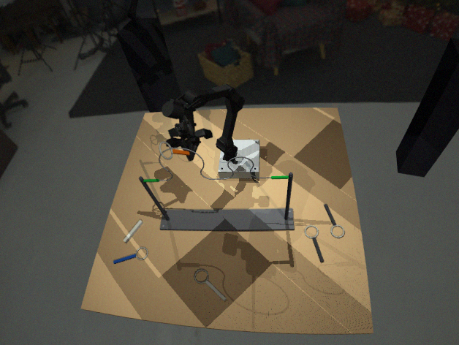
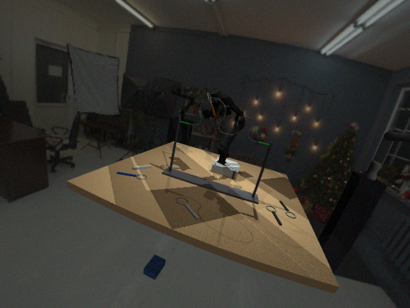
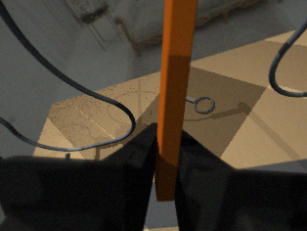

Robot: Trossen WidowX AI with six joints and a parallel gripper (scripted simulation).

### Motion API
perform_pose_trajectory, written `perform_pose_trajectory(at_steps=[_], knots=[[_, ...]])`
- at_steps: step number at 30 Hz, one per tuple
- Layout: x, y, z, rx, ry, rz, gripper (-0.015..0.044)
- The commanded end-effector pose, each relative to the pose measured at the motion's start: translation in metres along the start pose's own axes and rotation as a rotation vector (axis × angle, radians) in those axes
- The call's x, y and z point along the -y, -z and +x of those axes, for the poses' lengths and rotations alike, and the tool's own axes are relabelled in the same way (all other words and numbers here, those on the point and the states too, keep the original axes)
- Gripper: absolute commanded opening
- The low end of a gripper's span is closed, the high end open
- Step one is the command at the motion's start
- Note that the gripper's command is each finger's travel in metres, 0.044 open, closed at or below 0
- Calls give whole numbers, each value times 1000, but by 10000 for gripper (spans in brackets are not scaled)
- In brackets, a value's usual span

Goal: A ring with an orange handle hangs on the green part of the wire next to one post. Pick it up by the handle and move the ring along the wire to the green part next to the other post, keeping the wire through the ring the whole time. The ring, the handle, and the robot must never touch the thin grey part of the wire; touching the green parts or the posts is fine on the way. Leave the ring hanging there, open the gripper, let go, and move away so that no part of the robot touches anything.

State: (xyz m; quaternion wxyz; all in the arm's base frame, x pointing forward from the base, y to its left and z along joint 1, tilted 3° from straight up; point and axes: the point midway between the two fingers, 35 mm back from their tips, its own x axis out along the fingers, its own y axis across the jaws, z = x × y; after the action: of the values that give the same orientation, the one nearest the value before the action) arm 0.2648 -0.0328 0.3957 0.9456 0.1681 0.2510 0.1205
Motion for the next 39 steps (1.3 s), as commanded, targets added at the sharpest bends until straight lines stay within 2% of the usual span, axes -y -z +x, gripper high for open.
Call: perform_pose_trajectory(at_steps=[1, 39], knots=[[1, 1, 0, 8, 31, -51, -150], [16, -3, -1, 64, 276, -457, -150]])
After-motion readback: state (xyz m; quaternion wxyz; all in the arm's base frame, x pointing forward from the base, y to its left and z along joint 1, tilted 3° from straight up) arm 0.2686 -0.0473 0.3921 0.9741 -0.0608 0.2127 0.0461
